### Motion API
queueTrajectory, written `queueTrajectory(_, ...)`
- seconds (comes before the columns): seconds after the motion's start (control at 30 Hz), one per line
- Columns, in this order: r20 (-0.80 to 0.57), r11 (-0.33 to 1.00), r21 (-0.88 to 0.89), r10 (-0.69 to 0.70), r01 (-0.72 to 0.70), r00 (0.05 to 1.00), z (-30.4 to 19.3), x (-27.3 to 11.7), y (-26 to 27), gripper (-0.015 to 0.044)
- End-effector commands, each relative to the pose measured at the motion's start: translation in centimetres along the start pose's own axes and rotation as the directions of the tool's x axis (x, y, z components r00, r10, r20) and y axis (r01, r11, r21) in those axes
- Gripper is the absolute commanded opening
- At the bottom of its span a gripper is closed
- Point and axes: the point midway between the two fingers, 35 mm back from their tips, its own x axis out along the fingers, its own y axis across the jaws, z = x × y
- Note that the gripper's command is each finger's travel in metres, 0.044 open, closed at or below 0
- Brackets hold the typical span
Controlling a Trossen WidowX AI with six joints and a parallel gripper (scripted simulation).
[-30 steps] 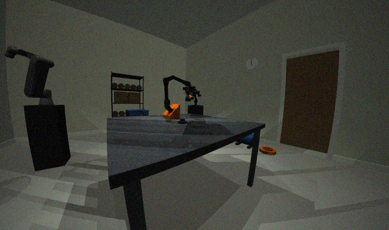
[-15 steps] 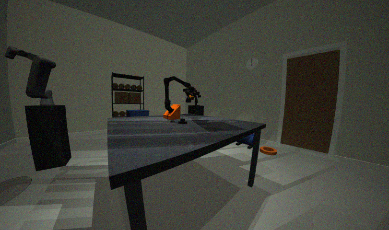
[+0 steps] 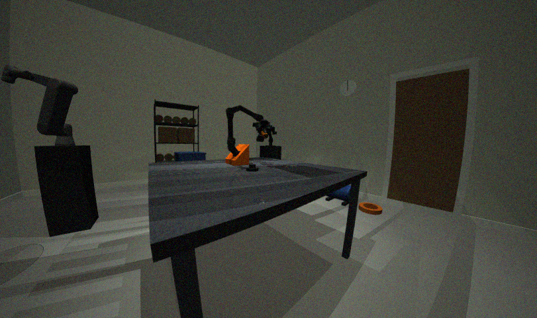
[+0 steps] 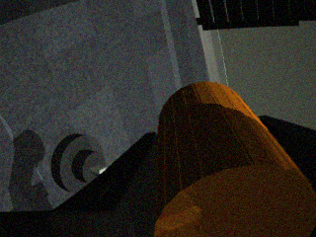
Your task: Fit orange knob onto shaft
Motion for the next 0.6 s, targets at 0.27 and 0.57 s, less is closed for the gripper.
queueTrajectory(0.27,0.001,1.000,0.000,0.000,0.000,1.000,0.00,-0.03,-0.07,0.0000)
queueTrajectory(0.57,0.001,0.997,0.003,0.074,-0.074,0.997,0.05,0.76,0.77,0.0000)
